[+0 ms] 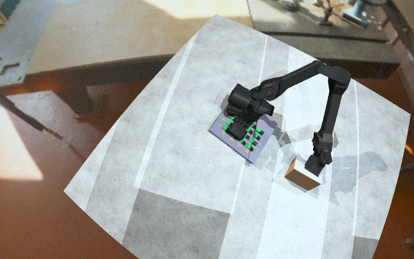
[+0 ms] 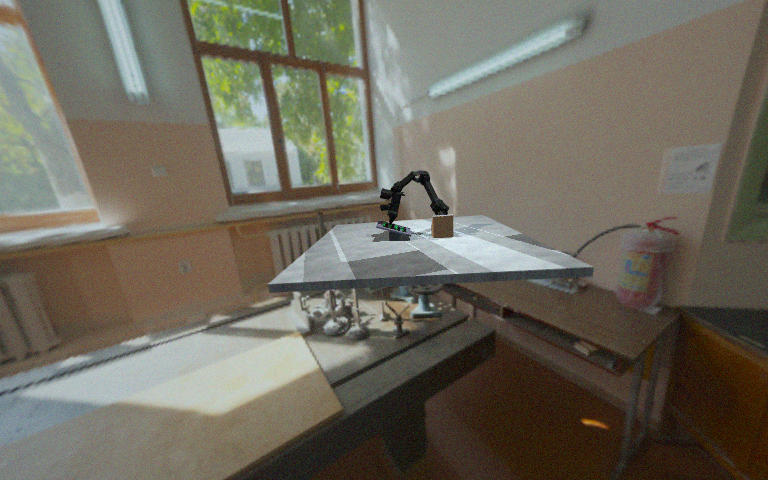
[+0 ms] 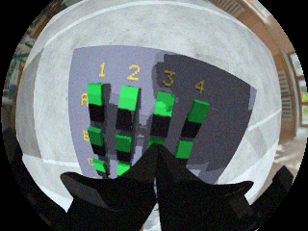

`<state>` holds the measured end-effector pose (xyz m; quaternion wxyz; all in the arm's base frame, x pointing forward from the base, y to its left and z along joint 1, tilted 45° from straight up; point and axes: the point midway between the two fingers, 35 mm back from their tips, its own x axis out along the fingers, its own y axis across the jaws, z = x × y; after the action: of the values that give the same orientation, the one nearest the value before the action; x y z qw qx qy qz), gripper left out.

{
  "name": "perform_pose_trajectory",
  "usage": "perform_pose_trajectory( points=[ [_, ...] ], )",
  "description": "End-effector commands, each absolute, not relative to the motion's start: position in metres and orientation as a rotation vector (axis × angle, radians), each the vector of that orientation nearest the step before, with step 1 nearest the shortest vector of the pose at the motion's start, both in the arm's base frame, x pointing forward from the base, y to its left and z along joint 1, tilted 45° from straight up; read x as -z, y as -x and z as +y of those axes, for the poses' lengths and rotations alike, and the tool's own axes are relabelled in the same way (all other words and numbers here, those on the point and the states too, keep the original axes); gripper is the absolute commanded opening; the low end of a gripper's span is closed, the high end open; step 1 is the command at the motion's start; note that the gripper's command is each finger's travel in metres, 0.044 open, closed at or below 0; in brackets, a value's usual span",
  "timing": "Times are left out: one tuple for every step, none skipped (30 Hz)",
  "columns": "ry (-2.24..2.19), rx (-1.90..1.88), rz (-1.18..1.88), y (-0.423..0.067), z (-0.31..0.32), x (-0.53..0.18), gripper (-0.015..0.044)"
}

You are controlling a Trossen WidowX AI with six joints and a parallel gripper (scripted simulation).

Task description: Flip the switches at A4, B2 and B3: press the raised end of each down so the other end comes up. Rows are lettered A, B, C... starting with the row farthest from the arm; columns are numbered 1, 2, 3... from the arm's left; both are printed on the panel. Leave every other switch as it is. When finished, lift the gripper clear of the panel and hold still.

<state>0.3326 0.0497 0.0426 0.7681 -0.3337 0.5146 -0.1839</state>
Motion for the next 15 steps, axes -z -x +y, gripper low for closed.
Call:
perform_pose_trajectory(
  points=[
    [0.724,0.395,1.122,-0.332,0.049,-0.041,0.0000],
    [0.724,0.395,1.122,-0.333,0.049,-0.041,0.0000],
    [0.724,0.395,1.122,-0.333,0.049,-0.041,0.0000],
    [0.724,0.395,1.122,-0.333,0.049,-0.041,0.0000],
    [0.724,0.395,1.122,-0.333,0.049,-0.041,0.0000],
    [0.725,0.399,1.118,-0.332,0.051,-0.044,0.0000],
    [0.724,0.396,1.116,-0.329,0.056,-0.048,0.0000],
    [0.724,0.392,1.113,-0.324,0.065,-0.057,0.0000],
    [0.725,0.387,1.108,-0.316,0.076,-0.068,0.0000],
    [0.725,0.384,1.104,-0.310,0.083,-0.076,0.0000],
    [0.726,0.383,1.102,-0.306,0.088,-0.082,0.0000],
    [0.726,0.382,1.101,-0.304,0.089,-0.083,0.0000],
    [0.726,0.382,1.101,-0.304,0.089,-0.083,0.0000],
    [0.726,0.382,1.101,-0.304,0.089,-0.083,0.0000],
    [0.726,0.382,1.101,-0.302,0.090,-0.082,0.0000]
  ],
)
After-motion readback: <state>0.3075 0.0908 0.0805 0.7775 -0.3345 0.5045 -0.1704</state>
